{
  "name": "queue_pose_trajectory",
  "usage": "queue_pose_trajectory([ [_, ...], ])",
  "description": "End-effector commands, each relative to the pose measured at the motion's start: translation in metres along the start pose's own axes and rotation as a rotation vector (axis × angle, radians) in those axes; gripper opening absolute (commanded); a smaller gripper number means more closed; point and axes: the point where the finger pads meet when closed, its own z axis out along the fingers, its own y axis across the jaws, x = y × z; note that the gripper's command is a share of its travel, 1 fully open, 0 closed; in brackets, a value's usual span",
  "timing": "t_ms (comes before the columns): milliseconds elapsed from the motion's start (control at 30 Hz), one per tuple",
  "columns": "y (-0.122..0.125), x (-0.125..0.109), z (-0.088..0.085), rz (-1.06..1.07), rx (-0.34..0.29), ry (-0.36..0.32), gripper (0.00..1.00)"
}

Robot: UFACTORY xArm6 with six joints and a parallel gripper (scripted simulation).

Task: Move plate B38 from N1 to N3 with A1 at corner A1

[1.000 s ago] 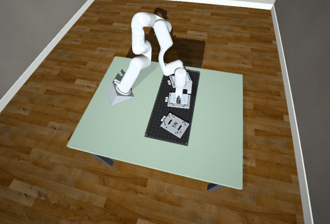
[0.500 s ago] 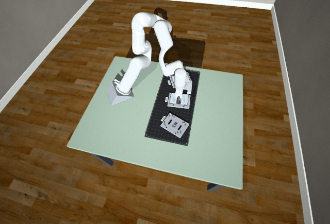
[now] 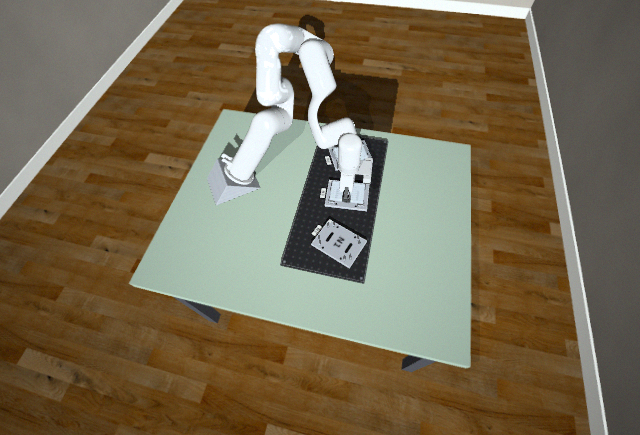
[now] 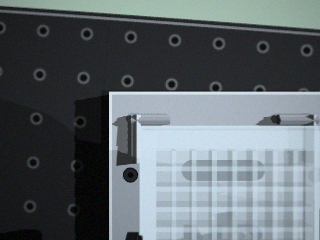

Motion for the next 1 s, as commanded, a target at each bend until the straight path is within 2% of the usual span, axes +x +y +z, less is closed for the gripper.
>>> queue_pose_trajectory([
  [0,0.0002,0.0014,0.0019,-0.001,-0.002,0.003,0.0],
  [400,0.0002,0.0014,0.0099,-0.001,-0.002,0.003,0.0],
  [967,0.0002,0.0014,0.01,-0.001,-0.002,0.003,0.0],
])
